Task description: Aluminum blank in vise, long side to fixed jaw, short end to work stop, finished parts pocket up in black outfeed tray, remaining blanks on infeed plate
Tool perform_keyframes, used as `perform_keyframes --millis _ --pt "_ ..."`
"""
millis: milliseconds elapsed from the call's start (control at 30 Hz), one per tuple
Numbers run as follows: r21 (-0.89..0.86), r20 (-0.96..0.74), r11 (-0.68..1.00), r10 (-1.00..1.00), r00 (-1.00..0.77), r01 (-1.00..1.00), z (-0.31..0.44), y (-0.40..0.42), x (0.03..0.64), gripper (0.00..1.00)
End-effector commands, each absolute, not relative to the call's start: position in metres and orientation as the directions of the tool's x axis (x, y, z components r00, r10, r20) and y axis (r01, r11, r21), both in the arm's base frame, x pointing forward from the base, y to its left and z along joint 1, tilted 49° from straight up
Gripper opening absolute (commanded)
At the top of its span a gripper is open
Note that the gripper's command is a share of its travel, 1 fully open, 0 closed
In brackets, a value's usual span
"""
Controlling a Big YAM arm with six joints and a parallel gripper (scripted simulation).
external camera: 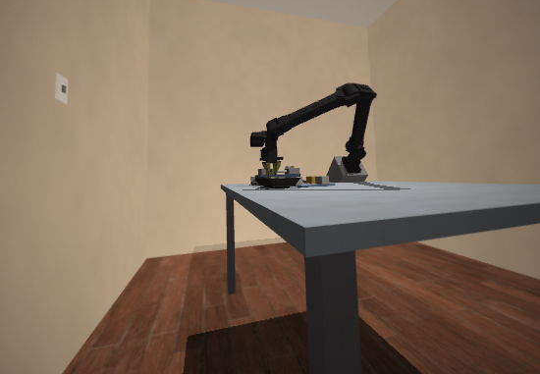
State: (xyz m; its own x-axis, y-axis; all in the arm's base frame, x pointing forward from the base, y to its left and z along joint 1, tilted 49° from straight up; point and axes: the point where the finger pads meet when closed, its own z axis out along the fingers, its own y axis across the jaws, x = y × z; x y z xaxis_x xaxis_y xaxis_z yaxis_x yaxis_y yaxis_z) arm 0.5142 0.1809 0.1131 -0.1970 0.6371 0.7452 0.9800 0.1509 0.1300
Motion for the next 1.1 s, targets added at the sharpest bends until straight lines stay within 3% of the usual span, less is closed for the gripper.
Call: perform_keyframes --millis 0,1067 --pt "0.124 0.746 0.163 0.635 -0.2 0.979 0.1079 0.1904 0.5141 0.0" --pt "0.129 0.745 0.164 0.635 -0.205 0.978 0.1106 0.1901 0.5138 0.0"
